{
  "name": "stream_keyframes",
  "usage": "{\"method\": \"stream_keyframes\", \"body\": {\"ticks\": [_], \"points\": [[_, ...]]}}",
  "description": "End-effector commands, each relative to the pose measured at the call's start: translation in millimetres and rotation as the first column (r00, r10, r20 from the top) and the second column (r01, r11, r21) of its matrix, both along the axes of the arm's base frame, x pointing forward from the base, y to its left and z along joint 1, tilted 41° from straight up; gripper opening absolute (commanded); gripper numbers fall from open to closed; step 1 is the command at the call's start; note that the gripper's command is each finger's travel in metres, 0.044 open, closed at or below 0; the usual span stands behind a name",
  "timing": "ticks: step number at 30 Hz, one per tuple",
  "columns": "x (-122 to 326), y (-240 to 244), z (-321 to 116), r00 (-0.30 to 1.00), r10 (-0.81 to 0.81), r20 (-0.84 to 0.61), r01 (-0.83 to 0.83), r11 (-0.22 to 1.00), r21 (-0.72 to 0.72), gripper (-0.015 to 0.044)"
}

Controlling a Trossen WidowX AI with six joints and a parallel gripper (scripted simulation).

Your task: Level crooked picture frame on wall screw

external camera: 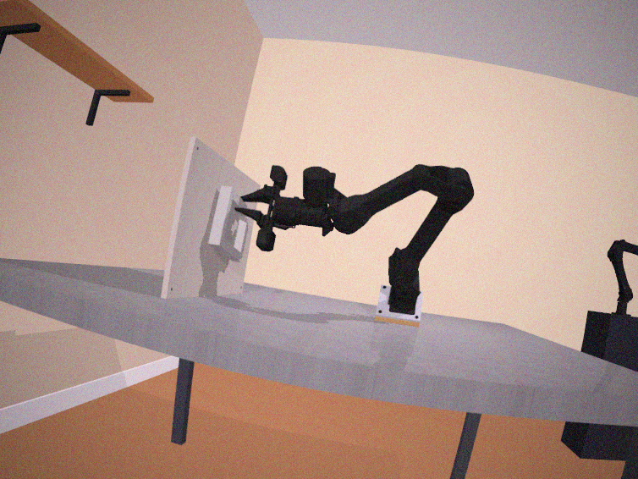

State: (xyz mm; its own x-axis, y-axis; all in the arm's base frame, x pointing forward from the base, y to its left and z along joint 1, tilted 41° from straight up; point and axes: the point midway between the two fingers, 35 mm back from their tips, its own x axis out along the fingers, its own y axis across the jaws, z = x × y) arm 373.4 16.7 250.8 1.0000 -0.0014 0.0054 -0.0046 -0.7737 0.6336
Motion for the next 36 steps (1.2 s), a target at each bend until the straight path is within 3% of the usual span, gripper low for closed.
{"method": "stream_keyframes", "body": {"ticks": [1, 36], "points": [[0.3, -2.2, 6.1, 1.0, -0.014, 0.015, 0.014, 1.0, -0.002, 0.0], [0.3, 1.9, 8.6, 1.0, -0.014, 0.015, 0.014, 1.0, -0.002, 0.0]]}}
